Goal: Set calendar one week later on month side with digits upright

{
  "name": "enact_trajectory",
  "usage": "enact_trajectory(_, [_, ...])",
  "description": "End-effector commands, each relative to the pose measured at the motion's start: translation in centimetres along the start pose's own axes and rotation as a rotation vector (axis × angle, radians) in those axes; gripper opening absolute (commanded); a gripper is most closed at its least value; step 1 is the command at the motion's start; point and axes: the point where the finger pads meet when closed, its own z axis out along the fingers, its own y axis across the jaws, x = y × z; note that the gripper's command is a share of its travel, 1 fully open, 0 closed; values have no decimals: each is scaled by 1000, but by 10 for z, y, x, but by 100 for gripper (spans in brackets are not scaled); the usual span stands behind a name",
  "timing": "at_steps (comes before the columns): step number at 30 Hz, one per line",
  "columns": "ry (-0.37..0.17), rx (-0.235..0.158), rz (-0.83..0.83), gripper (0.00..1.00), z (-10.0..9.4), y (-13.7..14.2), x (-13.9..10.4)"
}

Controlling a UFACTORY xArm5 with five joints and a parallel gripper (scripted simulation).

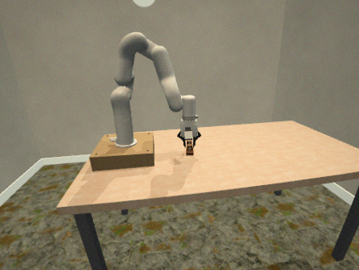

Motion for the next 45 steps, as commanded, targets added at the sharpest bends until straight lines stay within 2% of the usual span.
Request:
enact_trajectory(1, [0, 3, 0, 49, 6, -2, 0])
enact_trajectory(44, [0, 3, 0, 49, 8, -2, 0])
enact_trajectory(45, [0, 3, 0, 29, 8, -2, 0])
